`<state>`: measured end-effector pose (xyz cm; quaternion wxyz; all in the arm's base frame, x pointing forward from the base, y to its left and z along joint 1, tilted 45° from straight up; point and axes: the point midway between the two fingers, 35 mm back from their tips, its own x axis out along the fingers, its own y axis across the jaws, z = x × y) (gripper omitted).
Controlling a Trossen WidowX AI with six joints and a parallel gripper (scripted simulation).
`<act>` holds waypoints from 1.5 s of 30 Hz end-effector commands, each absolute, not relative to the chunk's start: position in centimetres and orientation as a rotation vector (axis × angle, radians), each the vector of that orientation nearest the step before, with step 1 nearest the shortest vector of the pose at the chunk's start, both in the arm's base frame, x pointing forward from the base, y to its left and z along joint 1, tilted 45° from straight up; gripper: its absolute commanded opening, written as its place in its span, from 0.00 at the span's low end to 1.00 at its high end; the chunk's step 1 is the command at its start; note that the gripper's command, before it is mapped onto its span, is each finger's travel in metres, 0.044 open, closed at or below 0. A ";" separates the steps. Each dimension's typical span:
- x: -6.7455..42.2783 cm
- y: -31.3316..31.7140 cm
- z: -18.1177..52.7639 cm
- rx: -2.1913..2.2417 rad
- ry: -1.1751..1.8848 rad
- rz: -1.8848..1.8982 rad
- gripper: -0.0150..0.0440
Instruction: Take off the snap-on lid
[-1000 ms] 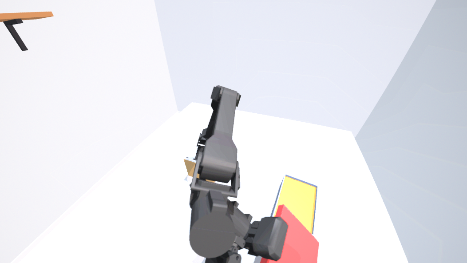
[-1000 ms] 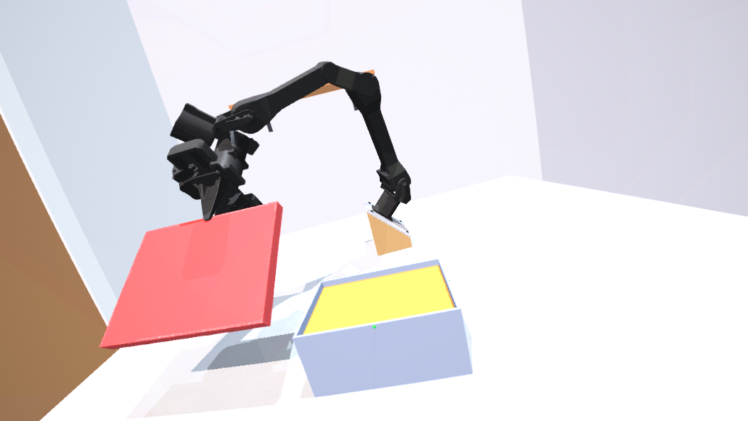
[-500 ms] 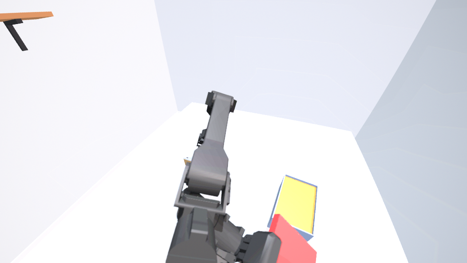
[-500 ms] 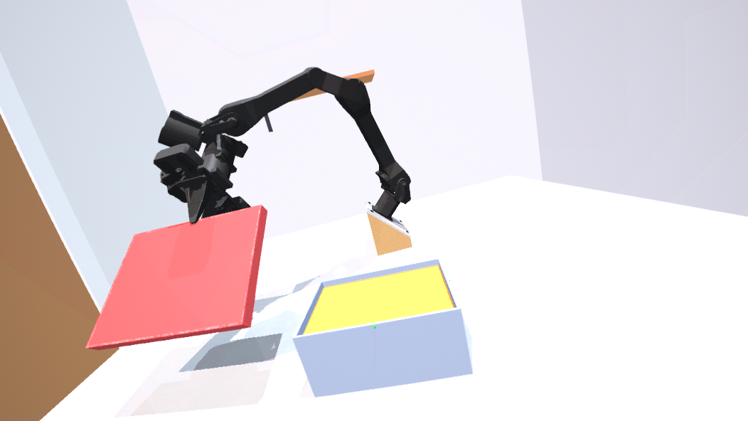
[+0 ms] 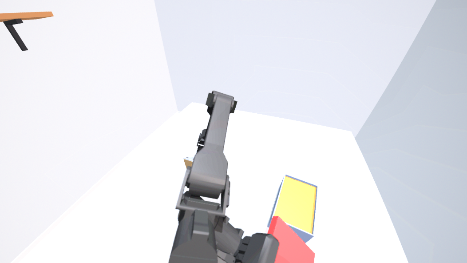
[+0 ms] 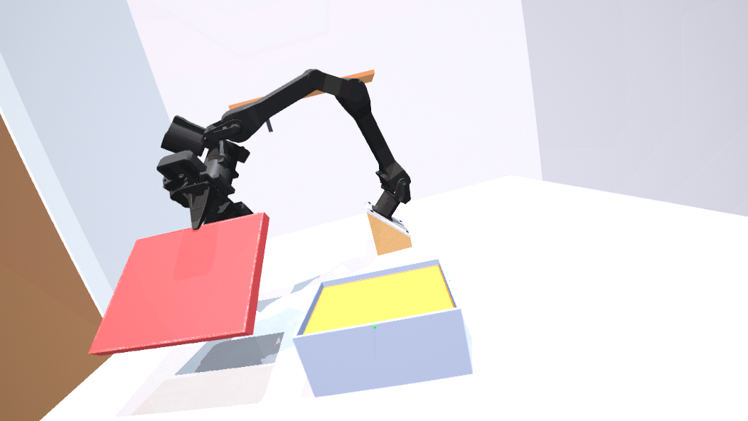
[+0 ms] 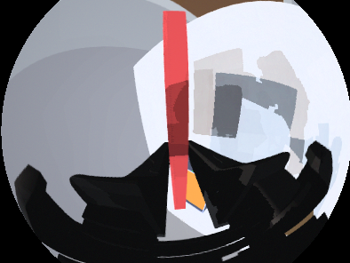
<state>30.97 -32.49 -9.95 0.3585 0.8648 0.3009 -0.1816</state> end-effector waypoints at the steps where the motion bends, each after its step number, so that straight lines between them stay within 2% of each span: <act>1: 31.0 -32.2 -10.0 2.237 0.772 -0.458 0.25; 45: 31.0 -29.8 -12.6 2.237 0.771 -0.457 0.25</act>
